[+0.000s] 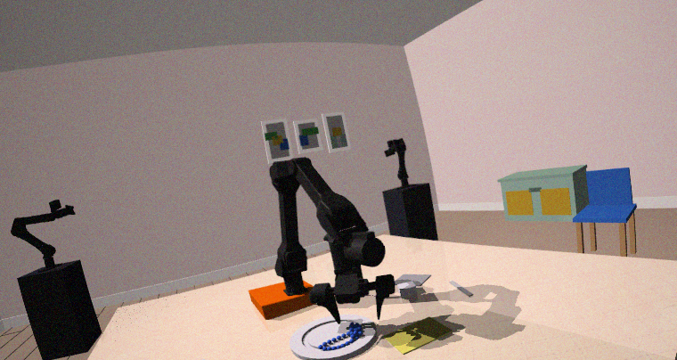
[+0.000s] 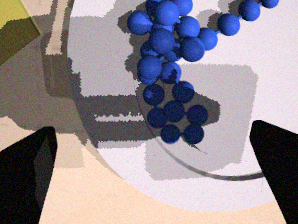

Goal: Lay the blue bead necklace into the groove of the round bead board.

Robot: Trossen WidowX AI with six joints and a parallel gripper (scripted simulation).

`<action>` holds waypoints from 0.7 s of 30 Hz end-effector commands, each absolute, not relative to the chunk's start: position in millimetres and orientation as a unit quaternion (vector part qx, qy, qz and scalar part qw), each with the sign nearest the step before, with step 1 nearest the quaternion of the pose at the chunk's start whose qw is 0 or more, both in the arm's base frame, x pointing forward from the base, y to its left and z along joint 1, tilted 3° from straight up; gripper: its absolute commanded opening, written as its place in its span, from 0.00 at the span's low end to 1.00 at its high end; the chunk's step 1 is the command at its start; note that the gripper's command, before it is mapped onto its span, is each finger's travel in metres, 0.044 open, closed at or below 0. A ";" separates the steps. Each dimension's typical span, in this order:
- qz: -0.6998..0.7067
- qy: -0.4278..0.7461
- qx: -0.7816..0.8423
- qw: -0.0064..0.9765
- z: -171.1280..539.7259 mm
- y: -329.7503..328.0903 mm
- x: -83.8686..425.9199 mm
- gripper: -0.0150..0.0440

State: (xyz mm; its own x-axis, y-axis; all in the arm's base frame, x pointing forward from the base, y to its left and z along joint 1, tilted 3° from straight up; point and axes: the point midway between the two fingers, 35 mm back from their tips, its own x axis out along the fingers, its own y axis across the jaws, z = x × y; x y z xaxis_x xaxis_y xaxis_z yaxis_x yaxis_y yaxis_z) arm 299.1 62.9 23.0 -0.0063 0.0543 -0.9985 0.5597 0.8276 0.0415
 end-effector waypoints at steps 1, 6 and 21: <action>-0.192 0.682 0.226 0.668 23.7 62.5 299.2 1.00; -0.192 0.682 0.226 0.668 23.7 62.5 299.2 1.00; -0.248 0.663 0.276 0.650 45.4 -33.1 325.2 0.46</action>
State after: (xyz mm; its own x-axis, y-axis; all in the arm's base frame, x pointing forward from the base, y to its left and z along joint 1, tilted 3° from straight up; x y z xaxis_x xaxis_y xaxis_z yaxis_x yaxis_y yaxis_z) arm 323.6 -14.0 44.4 0.0092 0.0471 -0.9988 0.6706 0.7406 0.0411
